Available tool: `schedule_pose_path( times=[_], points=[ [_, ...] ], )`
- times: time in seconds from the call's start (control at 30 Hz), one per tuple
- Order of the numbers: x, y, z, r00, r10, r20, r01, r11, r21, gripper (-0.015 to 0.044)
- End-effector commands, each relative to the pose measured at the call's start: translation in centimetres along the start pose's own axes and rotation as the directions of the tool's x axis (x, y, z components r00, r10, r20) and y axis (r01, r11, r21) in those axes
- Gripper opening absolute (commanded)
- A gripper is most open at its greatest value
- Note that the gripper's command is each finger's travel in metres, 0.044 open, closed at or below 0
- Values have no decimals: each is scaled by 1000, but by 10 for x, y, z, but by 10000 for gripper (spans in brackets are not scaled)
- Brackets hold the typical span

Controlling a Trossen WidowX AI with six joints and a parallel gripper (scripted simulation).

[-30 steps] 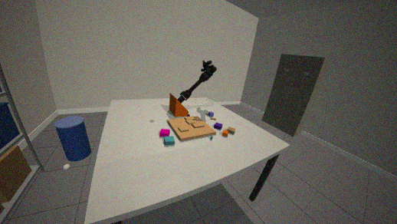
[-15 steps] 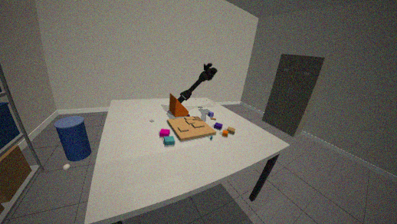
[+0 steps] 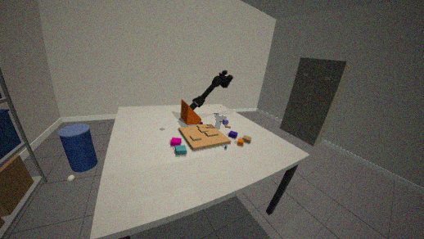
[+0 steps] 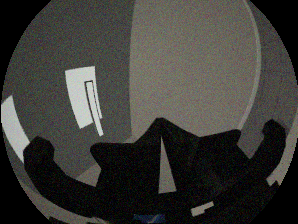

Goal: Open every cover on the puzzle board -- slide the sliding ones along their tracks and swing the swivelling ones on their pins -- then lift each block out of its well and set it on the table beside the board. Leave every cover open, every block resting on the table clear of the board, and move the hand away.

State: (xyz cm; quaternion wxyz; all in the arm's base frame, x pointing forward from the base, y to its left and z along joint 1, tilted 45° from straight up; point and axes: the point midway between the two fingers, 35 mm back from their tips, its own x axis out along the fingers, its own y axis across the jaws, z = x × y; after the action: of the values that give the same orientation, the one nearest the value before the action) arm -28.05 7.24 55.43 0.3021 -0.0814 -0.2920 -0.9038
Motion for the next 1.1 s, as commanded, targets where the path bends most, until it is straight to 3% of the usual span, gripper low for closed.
schedule_pose_path(
  times=[0.0, 1.07],
  points=[
    [-7, -11, 7, 999, -40, 26, 41, 999, -6, 0],
    [-87, -85, 55, 912, -354, 207, 361, 933, 2, 0]
  ],
)
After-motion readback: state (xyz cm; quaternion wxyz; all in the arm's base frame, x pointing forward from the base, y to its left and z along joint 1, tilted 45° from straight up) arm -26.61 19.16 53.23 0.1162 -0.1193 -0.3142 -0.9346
